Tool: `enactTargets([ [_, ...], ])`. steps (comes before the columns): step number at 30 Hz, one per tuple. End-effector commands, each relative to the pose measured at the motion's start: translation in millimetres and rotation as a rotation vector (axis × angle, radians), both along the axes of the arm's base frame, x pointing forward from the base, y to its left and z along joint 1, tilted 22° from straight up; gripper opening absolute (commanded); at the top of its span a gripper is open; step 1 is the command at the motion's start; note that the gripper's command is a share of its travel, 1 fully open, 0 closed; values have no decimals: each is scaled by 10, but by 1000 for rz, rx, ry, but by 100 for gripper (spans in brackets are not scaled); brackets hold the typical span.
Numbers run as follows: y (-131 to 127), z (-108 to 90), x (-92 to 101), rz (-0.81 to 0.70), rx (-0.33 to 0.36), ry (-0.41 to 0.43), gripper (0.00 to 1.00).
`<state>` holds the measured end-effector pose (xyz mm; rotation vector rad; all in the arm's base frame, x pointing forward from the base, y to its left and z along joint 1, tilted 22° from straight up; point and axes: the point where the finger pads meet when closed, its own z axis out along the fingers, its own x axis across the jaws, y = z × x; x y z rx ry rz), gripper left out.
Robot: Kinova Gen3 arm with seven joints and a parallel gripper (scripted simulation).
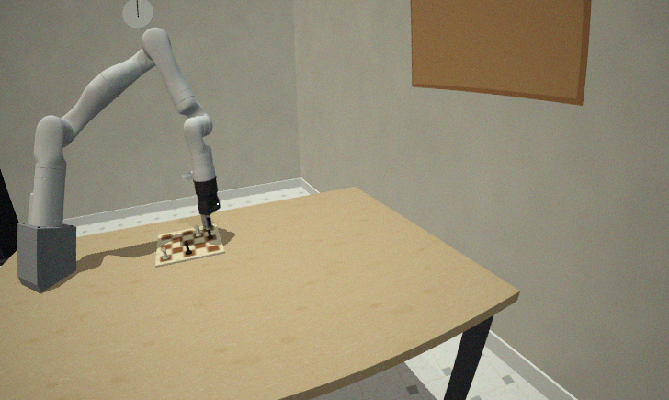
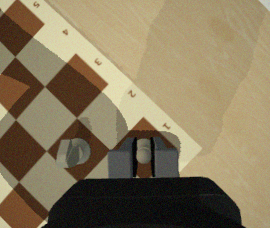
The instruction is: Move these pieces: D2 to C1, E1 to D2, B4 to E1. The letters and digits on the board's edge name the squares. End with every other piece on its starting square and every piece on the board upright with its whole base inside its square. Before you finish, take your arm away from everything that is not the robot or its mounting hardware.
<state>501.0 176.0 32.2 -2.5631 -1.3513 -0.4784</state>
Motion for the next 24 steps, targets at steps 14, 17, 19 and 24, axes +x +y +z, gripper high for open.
enactTargets([
  [14, -3, 9, 7, -1, 0, -2, 68],
  [17, -3, 9, 6, -1, 0, -2, 68],
  [19, -6, 17, 5, -1, 0, -2, 68],
  [24, -42, 120, -16, -1, 0, -2, 68],
])
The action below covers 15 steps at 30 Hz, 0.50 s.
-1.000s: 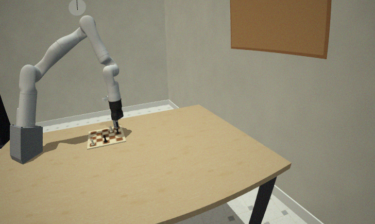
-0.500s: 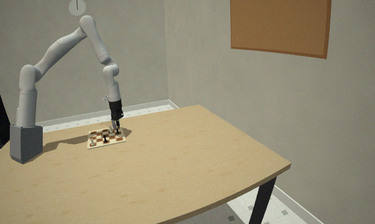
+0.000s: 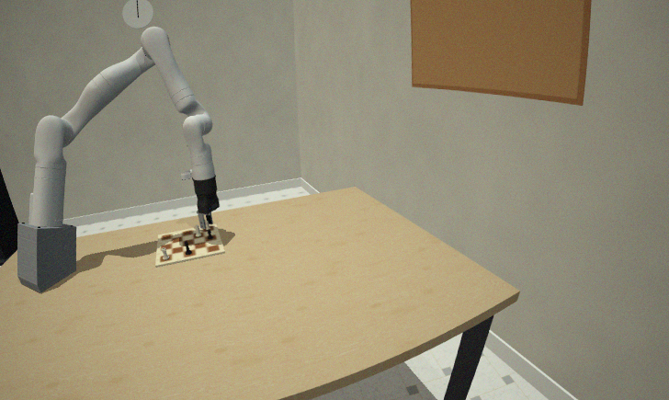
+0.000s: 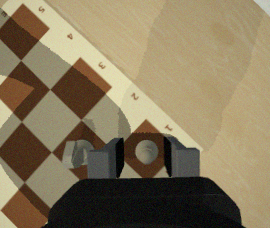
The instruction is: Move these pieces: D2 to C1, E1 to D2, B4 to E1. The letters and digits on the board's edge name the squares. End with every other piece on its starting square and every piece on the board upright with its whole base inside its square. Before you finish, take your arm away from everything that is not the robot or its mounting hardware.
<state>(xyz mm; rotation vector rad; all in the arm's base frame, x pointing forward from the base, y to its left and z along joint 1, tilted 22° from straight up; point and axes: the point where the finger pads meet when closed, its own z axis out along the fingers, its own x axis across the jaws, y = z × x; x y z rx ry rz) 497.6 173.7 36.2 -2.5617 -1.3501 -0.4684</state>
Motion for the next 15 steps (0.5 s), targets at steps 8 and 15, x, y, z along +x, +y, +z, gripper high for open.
enactTargets([
  [8, -115, 352, -38, -2, 0, -9, 68],
  [15, -229, 676, -104, -2, 0, -9, 68],
])
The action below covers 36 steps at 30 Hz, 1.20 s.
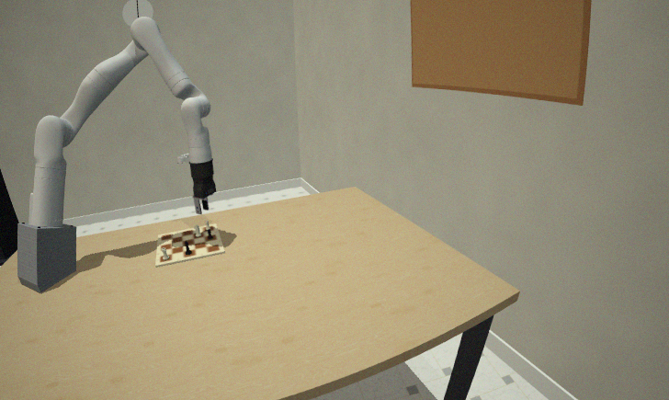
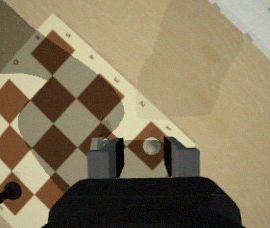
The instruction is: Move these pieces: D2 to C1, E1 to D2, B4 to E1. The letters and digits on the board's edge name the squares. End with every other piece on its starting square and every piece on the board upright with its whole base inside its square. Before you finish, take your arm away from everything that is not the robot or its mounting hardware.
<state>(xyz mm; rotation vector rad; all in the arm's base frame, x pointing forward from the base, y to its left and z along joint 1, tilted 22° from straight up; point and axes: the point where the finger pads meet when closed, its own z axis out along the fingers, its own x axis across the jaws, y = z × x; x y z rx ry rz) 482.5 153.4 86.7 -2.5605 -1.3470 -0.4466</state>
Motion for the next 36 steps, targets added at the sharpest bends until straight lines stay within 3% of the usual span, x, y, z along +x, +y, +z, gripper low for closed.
enactTargets([
  [1, -37, 203, 40, -3, 2, -25, 68],
  [11, -70, 298, 20, -3, 2, -25, 68],
  [12, -70, 298, 20, -3, 2, -25, 100],
  [36, -80, 325, 15, -3, 2, -25, 100],
])
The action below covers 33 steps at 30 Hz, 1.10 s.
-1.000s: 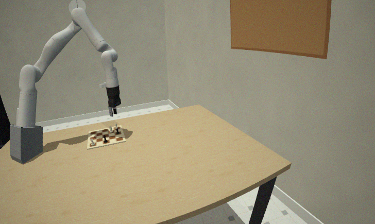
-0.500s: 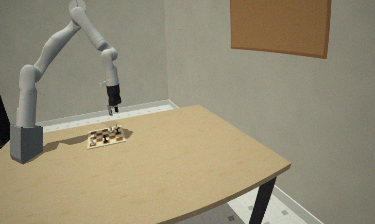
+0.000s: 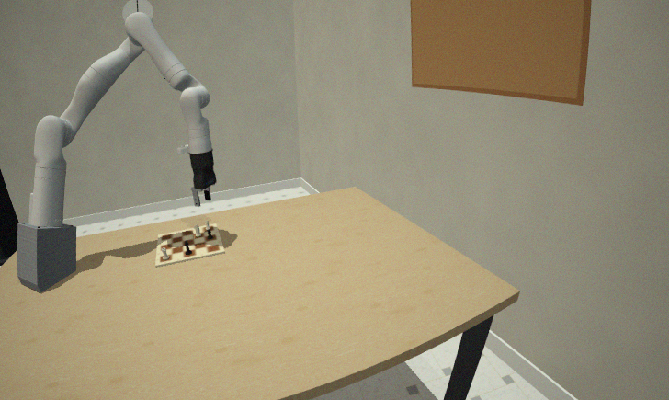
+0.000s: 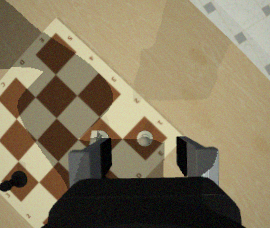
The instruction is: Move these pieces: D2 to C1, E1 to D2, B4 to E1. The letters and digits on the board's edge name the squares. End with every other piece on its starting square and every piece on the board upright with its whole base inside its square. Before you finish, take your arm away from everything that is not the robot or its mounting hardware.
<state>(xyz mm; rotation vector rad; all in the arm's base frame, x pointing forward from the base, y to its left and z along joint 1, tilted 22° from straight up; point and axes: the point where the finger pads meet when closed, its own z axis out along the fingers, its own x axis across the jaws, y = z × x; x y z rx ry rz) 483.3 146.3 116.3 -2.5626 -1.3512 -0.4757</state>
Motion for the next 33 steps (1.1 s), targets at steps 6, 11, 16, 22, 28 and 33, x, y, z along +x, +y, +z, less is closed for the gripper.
enactTargets([
  [6, -43, 126, -12, -1, 0, -4, 100],
  [11, -115, 331, -54, -1, 0, -4, 100],
  [16, -192, 549, -99, -1, 0, -4, 100],
  [22, -235, 673, -124, -1, 0, -4, 100],
  [28, -257, 733, -137, -1, 0, -4, 100],
  [33, -257, 734, -137, -1, 0, -4, 100],
])
